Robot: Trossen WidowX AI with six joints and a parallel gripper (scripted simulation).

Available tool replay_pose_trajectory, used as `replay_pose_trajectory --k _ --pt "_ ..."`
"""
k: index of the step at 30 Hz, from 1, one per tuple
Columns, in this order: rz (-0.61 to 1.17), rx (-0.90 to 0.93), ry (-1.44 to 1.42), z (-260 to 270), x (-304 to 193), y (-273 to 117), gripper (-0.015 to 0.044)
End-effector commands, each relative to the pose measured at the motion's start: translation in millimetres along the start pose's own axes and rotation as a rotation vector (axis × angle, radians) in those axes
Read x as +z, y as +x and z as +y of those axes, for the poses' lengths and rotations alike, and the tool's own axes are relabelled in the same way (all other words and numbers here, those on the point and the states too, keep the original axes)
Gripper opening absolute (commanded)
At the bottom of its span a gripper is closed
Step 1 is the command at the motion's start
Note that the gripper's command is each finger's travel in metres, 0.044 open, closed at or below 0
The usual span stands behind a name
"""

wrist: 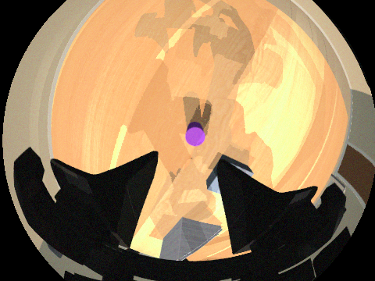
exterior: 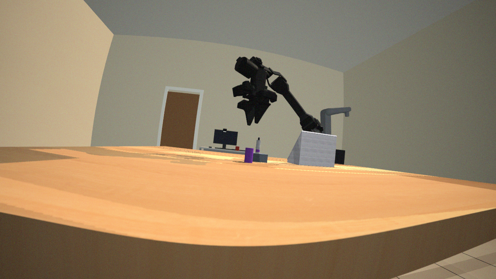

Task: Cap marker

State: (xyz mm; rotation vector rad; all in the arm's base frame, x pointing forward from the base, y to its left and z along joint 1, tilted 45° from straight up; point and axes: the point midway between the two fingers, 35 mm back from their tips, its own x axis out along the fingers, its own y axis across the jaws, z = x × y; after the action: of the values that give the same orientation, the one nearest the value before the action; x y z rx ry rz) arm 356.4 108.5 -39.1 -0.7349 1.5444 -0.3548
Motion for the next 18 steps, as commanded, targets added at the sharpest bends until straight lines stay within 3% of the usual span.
replay_pose_trajectory --k 1,5,8,18 --pt "0.069 -0.058 -0.01 -11 -5 16 0.0244" --pt "0.069 -0.058 -0.01 -8 -3 19 0.0244" --pt "0.069 -0.059 -0.009 -9 -5 49 0.0244" --pt "0.069 -0.06 -0.009 -9 -5 67 0.0244"
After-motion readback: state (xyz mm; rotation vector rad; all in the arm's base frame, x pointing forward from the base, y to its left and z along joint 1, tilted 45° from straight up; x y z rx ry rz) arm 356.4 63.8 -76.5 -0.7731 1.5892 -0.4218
